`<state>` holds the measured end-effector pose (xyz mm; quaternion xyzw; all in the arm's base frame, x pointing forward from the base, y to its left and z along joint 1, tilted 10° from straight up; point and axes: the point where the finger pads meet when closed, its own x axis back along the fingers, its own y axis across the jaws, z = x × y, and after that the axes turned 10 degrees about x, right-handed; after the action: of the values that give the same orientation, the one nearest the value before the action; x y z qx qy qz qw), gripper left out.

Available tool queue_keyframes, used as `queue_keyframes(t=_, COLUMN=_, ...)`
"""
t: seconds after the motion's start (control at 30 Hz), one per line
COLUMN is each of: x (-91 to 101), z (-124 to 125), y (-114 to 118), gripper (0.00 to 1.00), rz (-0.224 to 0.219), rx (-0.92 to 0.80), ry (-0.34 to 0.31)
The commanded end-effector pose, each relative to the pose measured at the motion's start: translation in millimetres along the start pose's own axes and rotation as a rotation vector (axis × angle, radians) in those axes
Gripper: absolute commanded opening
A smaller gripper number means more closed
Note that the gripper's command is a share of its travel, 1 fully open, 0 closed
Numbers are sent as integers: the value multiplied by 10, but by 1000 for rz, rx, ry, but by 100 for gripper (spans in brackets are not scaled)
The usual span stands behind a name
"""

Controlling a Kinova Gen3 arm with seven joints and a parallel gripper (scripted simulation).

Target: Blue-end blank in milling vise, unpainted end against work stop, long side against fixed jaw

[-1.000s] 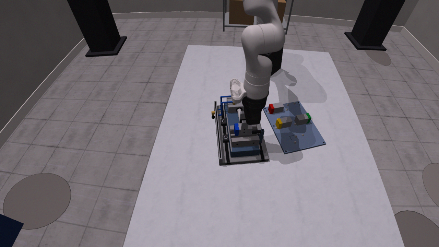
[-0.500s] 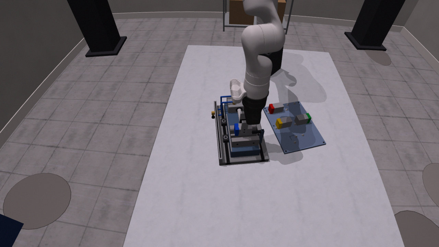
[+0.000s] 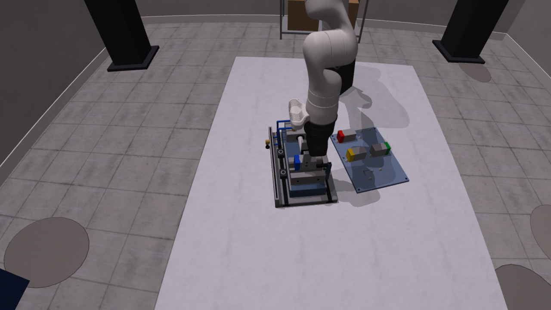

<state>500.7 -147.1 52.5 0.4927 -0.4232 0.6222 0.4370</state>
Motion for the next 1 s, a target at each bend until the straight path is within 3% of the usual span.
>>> queue_keyframes(t=0.0, x=0, z=0, y=-9, gripper=0, rz=2, rx=0, ry=0)
queue_keyframes(t=0.97, x=-28, z=-11, y=-9, gripper=0, rz=2, rx=0, ry=-1)
